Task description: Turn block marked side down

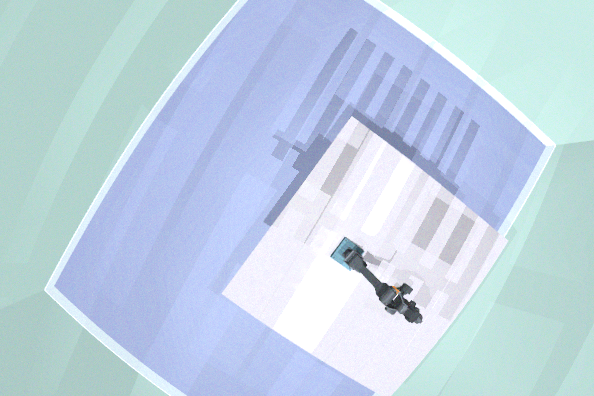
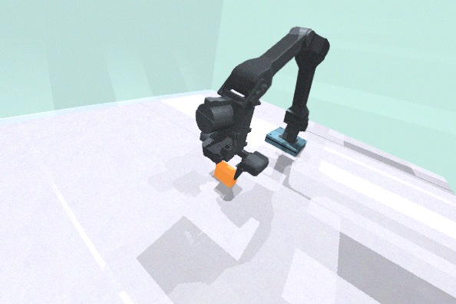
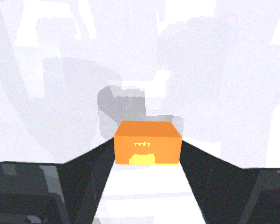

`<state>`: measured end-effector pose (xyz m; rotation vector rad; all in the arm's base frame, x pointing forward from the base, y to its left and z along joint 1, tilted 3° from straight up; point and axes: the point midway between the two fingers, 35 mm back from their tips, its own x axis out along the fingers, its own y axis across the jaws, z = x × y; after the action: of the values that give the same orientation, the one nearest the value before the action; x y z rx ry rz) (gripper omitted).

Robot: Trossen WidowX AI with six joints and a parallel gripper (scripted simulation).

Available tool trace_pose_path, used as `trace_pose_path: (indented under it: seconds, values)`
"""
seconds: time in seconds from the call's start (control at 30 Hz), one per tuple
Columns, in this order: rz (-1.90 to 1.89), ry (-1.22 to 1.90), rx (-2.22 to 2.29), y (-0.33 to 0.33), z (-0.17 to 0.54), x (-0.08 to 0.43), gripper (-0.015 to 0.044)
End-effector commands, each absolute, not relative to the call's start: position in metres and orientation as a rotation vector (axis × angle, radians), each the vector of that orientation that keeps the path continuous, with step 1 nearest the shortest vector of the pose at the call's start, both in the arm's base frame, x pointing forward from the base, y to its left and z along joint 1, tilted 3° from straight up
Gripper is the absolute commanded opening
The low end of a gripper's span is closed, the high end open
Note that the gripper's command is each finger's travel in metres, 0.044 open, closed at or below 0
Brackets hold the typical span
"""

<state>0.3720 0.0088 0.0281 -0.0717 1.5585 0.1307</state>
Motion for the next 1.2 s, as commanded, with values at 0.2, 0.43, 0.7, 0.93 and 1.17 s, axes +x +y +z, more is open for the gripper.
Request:
trace_pose_path:
  seconds: [0.2, 0.43, 0.7, 0.93, 1.17]
  values:
    - [0.124, 1.562, -0.071, 0.008, 0.027, 0.371, 0.0202]
    - [0.124, 1.562, -0.071, 0.008, 0.028, 0.371, 0.0136]
    - [0.124, 1.562, -0.071, 0.007, 0.057, 0.371, 0.0]
    - [0.124, 1.48, -0.063, 0.007, 0.053, 0.373, 0.0]
    - [0.125, 1.375, -0.053, 0.007, 0.049, 0.374, 0.0]
